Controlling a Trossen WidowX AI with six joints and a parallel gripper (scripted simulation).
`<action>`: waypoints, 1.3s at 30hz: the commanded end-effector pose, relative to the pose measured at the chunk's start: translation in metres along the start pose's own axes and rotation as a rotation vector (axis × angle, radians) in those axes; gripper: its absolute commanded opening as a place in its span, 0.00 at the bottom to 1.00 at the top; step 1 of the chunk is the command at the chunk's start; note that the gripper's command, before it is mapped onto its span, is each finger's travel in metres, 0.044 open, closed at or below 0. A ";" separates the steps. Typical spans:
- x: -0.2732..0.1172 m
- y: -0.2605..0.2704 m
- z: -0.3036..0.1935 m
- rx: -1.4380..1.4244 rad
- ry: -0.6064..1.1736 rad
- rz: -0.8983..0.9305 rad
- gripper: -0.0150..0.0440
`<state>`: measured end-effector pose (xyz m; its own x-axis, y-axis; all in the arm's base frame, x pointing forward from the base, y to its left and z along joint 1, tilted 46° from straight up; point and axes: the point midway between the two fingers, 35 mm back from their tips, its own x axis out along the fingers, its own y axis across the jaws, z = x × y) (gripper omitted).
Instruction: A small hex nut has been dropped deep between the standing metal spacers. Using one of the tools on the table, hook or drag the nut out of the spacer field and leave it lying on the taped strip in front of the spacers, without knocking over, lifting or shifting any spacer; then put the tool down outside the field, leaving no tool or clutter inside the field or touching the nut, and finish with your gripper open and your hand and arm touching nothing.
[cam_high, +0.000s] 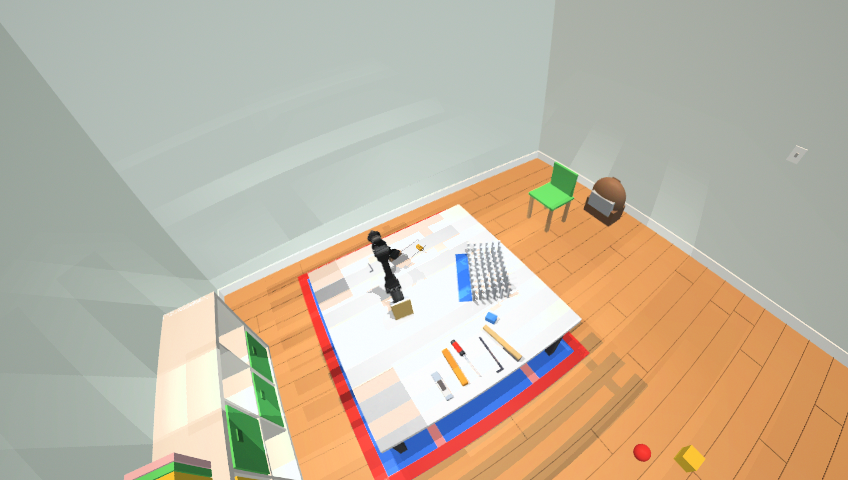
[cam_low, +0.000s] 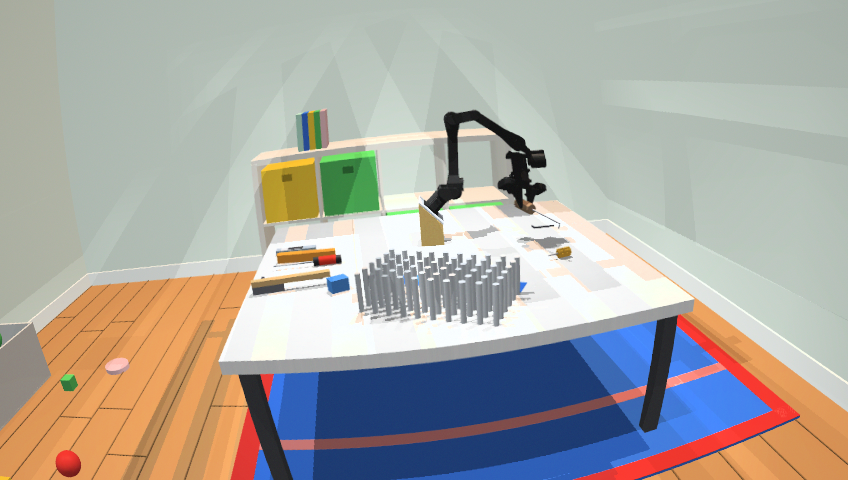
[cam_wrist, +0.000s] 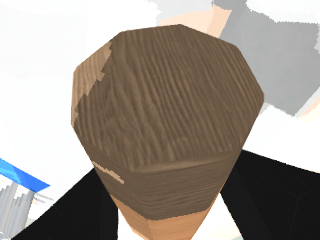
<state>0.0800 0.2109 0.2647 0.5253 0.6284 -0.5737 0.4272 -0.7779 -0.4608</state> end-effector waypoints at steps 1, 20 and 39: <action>0.006 0.005 -0.007 0.034 -0.002 0.027 0.25; 0.037 0.038 -0.029 0.172 -0.050 0.149 0.25; 0.058 0.082 -0.054 0.342 -0.083 0.230 0.25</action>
<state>0.1758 0.1887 0.2293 0.5090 0.4517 -0.7327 0.0566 -0.8669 -0.4952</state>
